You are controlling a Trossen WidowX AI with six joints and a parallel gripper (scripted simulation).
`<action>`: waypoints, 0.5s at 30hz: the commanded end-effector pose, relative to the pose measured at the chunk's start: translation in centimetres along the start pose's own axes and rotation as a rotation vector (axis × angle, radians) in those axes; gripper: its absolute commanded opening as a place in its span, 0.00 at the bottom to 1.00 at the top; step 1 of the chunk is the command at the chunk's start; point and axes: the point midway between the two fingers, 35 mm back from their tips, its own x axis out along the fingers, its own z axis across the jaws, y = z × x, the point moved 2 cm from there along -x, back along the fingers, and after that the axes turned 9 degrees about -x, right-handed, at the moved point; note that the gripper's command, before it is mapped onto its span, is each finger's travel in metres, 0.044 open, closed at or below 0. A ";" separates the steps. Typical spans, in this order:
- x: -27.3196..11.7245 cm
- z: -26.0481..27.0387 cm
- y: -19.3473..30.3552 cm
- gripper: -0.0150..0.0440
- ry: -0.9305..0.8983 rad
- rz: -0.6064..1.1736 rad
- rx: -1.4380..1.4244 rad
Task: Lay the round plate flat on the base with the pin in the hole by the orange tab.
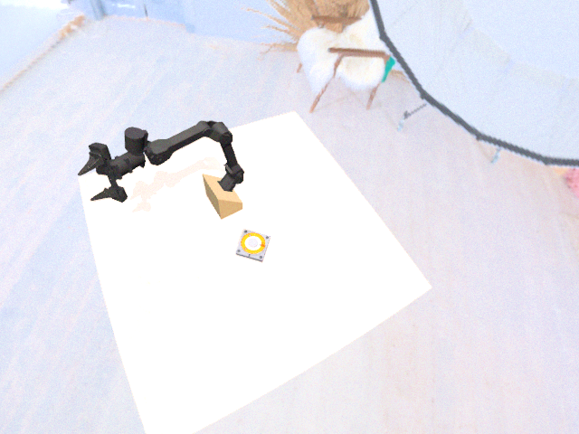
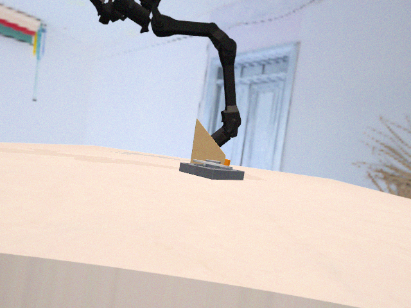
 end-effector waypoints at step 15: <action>-2.6 -12.9 18.4 0.26 0.440 0.409 -0.716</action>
